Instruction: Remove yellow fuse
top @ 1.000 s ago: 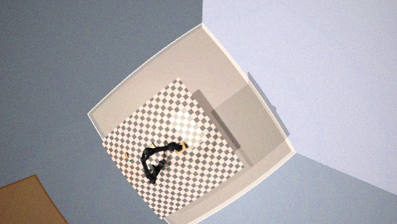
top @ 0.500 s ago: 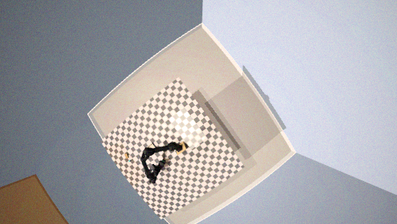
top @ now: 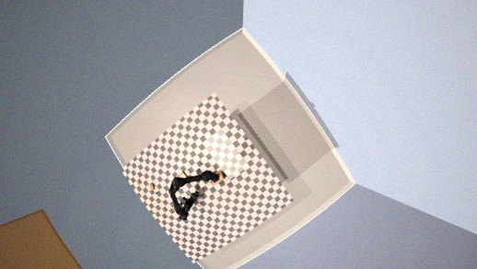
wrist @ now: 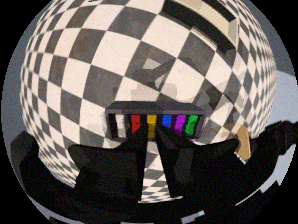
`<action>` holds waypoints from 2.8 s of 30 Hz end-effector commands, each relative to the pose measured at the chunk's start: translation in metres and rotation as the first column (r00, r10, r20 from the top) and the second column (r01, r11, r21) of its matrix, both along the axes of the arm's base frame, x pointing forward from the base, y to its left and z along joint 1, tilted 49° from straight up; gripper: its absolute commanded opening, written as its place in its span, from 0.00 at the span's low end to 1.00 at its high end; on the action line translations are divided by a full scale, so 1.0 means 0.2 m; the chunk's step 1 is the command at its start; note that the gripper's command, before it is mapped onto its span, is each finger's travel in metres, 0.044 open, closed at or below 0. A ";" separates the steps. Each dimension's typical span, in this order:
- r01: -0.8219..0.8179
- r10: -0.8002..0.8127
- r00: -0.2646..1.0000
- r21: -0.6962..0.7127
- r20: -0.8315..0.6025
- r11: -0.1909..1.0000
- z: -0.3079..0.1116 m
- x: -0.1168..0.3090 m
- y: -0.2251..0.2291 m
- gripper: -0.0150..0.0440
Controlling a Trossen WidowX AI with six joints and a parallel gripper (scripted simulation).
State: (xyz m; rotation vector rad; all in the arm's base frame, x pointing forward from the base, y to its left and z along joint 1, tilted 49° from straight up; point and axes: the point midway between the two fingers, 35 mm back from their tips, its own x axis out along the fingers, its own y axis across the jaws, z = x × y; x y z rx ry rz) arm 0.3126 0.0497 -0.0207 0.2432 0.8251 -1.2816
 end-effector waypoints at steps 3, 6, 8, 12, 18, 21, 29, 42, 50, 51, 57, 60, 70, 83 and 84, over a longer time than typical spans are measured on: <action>0.000 0.000 1.000 0.000 0.000 1.000 0.01 0.00 0.01 0.25; 0.000 0.000 1.000 0.000 0.000 1.000 0.01 0.00 0.02 0.25; 0.000 0.000 1.000 0.000 0.000 1.000 0.02 0.00 0.02 0.25; -0.001 0.001 1.000 0.000 0.000 1.000 0.02 0.00 0.03 0.25; -0.001 0.001 1.000 0.000 0.000 1.000 0.03 0.00 0.04 0.25; -0.001 0.001 1.000 0.000 0.000 1.000 0.04 0.00 0.05 0.25; -0.002 0.002 1.000 0.000 0.000 1.000 0.05 0.00 0.06 0.25; -0.002 0.002 1.000 0.000 0.000 1.000 0.07 0.00 0.08 0.25; -0.002 0.002 1.000 0.000 0.000 1.000 0.08 0.00 0.10 0.25; -0.002 0.002 1.000 0.000 0.000 1.000 0.09 -0.01 0.10 0.25; -0.003 0.003 1.000 0.000 0.000 1.000 0.10 -0.01 0.11 0.25; -0.003 0.003 1.000 -0.001 0.000 1.000 0.10 -0.01 0.12 0.25; -0.003 0.003 1.000 -0.001 0.000 1.000 0.12 -0.01 0.14 0.25; -0.003 0.003 1.000 -0.001 -0.001 1.000 0.16 -0.01 0.19 0.25; -0.003 0.003 1.000 -0.001 -0.001 1.000 0.17 -0.01 0.19 0.25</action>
